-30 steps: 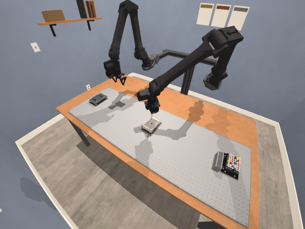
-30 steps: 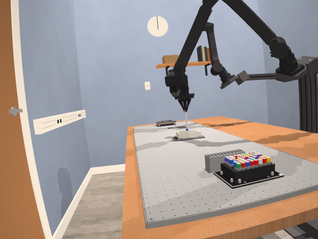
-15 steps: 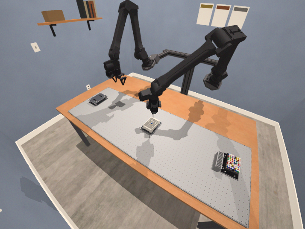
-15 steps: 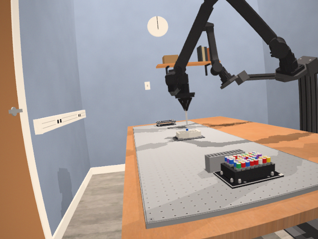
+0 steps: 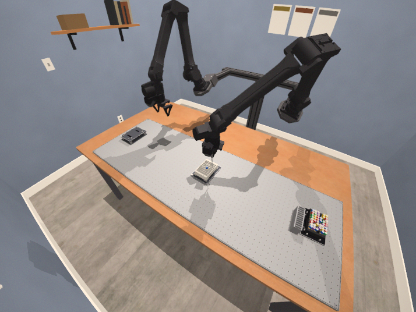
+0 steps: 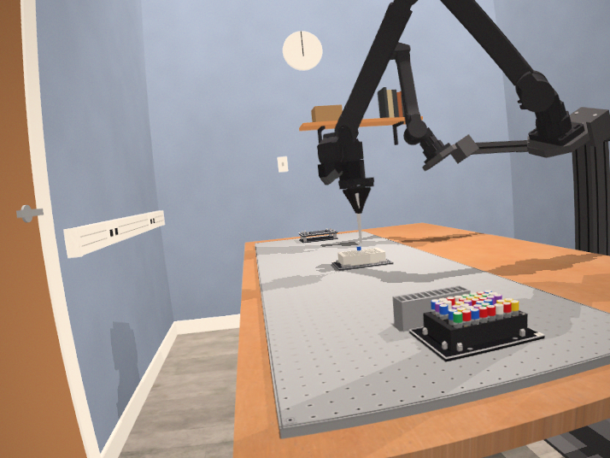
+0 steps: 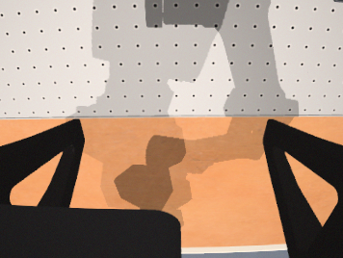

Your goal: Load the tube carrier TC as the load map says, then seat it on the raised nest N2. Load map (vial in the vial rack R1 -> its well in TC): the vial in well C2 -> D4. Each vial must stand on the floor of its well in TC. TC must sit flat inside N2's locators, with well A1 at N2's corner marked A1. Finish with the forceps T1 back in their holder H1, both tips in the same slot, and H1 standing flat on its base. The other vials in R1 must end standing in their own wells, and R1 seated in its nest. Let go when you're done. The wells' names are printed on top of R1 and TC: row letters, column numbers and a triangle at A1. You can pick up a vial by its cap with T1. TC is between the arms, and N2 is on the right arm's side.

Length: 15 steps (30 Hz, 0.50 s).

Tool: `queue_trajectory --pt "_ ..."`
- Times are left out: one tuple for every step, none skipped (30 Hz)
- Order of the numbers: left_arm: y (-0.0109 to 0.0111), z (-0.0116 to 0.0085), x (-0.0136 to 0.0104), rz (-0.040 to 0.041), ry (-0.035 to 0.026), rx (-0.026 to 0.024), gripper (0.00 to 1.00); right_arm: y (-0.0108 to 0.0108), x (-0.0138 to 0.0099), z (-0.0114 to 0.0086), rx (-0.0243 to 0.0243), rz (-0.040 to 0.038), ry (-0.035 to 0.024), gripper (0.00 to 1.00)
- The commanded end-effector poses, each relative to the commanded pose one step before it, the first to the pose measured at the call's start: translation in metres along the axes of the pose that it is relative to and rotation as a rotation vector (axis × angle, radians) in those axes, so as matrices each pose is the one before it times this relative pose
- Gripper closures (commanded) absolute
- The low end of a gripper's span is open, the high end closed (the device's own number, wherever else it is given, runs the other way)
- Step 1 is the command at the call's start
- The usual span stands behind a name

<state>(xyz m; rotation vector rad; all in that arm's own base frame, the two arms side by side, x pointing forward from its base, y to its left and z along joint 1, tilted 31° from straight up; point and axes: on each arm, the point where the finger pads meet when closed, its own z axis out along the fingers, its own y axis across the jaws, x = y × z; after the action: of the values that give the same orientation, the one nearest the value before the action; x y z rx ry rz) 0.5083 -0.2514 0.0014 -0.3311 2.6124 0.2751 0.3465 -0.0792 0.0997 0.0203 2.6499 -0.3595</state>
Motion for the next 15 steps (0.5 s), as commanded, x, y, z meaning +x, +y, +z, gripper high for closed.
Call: queue_trajectory --pt "0.00874 -0.00626 -0.0142 0.12325 -0.01908 0.01865 0.93 -0.00219 -0.01118 -0.0048 0.00205 -0.00976 -0.02367 0.0" --pt "0.00165 -0.00003 -0.00025 0.02671 -0.00005 0.0001 0.93 0.0 0.0 0.0 0.0 0.0 0.0 0.0" --pt "0.00166 -0.00004 -0.00021 0.02671 -0.00007 0.00012 0.93 0.0 0.0 0.0 0.0 0.0 0.0 0.0" --pt "0.00166 -0.00004 -0.00016 0.02671 -0.00005 0.0001 0.93 0.0 0.0 0.0 0.0 0.0 0.0 0.0" --pt "0.00141 0.0024 0.00184 0.0085 0.0044 -0.00251 0.93 0.0 0.0 0.0 0.0 0.0 0.0 0.0" --pt "0.0013 0.00323 0.00252 0.00347 0.006 -0.00343 0.93 0.0 0.0 0.0 0.0 0.0 0.0 0.0" --pt "0.00148 0.00163 0.00122 0.00178 0.00316 -0.00182 0.93 0.0 0.0 0.0 0.0 0.0 0.0 0.0" --pt "0.00176 -0.00085 -0.00075 -0.00082 -0.00127 0.00068 0.93 0.0 0.0 0.0 0.0 0.0 0.0 0.0" --pt "0.00203 -0.00296 -0.00243 -0.00303 -0.00515 0.00274 0.93 0.0 0.0 0.0 0.0 0.0 0.0 0.0" --pt "0.00215 -0.00327 -0.00272 -0.00334 -0.006 0.00258 0.93 0.0 0.0 0.0 0.0 0.0 0.0 0.0" --pt "0.0 0.0 0.0 0.0 0.0 0.0 0.93 0.0 0.0 0.0 0.0 0.0 0.0 0.0" --pt "0.0 0.0 0.0 0.0 0.0 0.0 0.93 0.0 0.0 0.0 0.0 0.0 0.0 0.0" --pt "0.00025 0.01426 0.01178 0.01564 0.02727 -0.01564 0.93 0.0 0.0 0.0 0.0 0.0 0.0 0.0" --pt "0.0022 -0.0053 -0.00443 -0.00593 -0.01031 0.00595 0.93 0.0 0.0 0.0 0.0 0.0 0.0 0.0" --pt "0.00261 -0.00719 -0.00574 -0.00744 -0.0132 0.00718 0.93 0.0 0.0 0.0 0.0 0.0 0.0 0.0"
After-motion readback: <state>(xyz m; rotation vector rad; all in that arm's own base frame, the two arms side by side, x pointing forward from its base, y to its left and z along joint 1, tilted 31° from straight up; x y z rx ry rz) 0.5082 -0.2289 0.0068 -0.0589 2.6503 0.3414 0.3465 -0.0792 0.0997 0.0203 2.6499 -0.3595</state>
